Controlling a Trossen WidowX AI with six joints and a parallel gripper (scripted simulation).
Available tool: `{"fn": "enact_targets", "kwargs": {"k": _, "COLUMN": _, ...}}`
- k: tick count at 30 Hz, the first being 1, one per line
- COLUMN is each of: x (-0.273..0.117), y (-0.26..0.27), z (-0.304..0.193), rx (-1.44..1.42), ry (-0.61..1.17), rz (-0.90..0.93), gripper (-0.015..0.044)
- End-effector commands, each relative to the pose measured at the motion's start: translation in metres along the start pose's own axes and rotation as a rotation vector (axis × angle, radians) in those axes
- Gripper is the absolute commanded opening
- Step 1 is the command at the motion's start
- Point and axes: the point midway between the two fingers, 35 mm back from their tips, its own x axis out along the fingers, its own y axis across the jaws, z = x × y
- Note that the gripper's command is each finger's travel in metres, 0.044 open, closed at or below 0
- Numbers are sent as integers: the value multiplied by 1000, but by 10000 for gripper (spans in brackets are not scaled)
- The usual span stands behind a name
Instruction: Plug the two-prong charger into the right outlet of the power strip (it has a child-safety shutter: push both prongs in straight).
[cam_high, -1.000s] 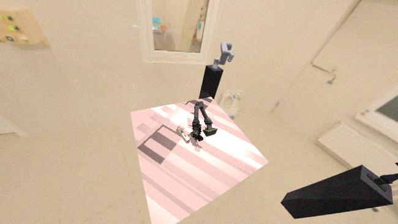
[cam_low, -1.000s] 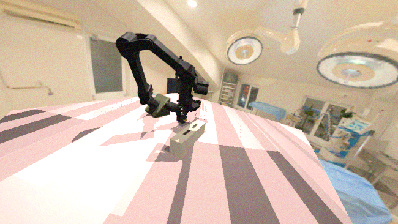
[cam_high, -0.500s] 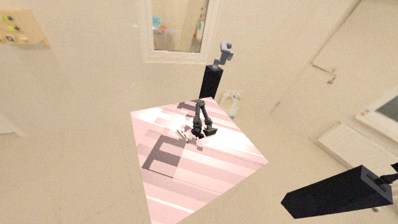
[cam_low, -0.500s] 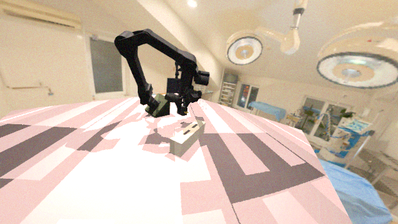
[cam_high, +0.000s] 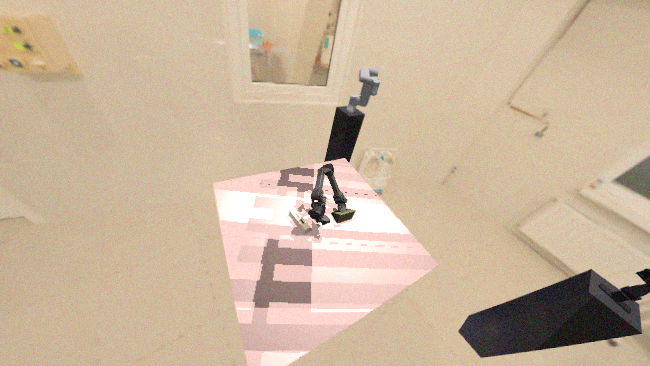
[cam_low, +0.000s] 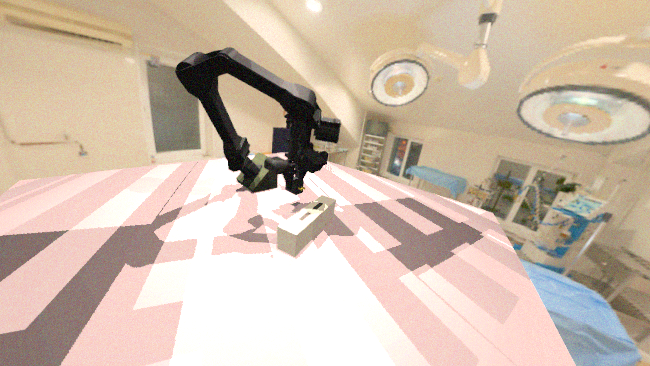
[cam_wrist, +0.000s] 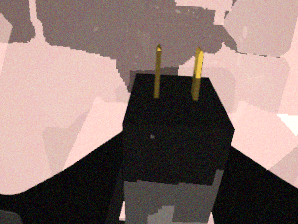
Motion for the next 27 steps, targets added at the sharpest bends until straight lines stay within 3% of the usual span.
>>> {"fn": "enact_targets", "kwargs": {"k": 1, "x": 1, "y": -9, "z": 4, "rx": -13, "ry": -10, "rz": 3, "gripper": 0}}
{"fn": "enact_targets", "kwargs": {"k": 27, "x": 17, "y": -63, "z": 17, "rx": -108, "ry": -14, "rz": -5, "gripper": 0}}
